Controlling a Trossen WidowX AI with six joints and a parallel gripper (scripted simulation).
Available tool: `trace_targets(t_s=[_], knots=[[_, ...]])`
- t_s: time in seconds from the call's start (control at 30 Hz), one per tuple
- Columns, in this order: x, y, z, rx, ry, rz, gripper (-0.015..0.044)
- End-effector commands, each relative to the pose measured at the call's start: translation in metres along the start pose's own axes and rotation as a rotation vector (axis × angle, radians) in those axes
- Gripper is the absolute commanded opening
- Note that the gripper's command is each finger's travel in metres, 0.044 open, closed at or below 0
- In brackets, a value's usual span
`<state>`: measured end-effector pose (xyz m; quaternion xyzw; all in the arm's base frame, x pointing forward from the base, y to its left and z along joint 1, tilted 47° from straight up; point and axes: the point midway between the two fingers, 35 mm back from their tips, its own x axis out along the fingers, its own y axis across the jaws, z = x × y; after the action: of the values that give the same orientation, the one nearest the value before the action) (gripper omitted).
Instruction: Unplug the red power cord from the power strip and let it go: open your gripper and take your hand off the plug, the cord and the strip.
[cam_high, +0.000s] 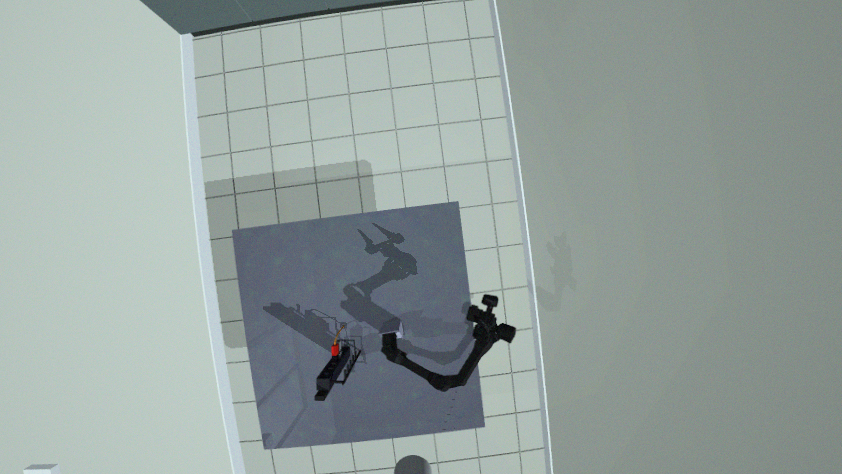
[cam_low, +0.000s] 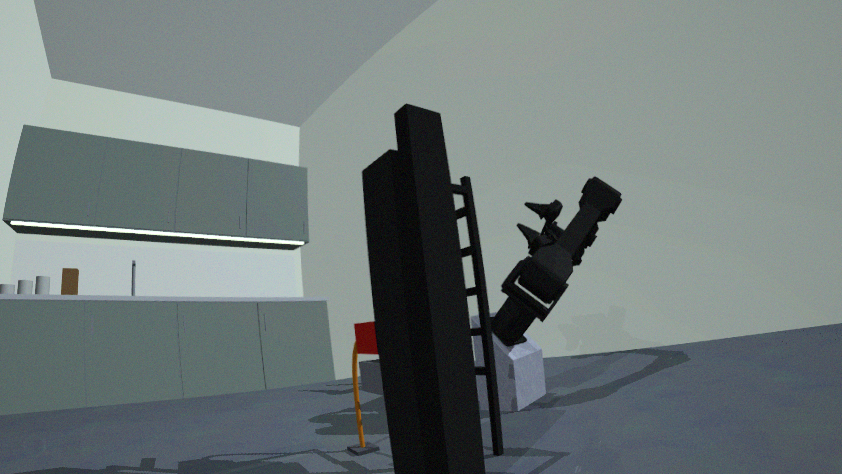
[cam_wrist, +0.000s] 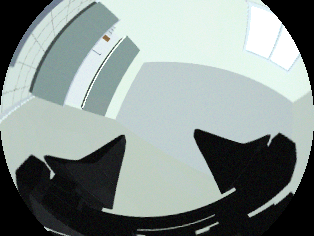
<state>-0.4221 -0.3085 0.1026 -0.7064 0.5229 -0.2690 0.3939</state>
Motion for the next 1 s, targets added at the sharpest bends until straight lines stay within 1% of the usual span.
trace_targets(t_s=[0.0,0.07,0.2,0.27,0.37,0.5,0.67,0.8,0.97], knots=[[0.001,0.001,0.001,0.016,-0.001,0.003,0.0374],[0.013,0.005,0.008,0.137,-0.021,0.017,0.0321],[0.08,-0.009,0.041,0.461,-0.145,0.031,0.0216],[0.106,-0.016,0.057,0.591,-0.2,0.048,0.0164],[0.142,-0.032,0.086,0.772,-0.271,0.129,0.016],[0.193,-0.057,0.137,1.067,-0.399,0.235,0.016],[0.241,-0.093,0.21,1.403,-0.538,0.441,0.016],[0.265,-0.126,0.273,1.635,-0.618,0.666,0.016],[0.277,-0.167,0.352,1.861,-0.653,1.012,0.016]])
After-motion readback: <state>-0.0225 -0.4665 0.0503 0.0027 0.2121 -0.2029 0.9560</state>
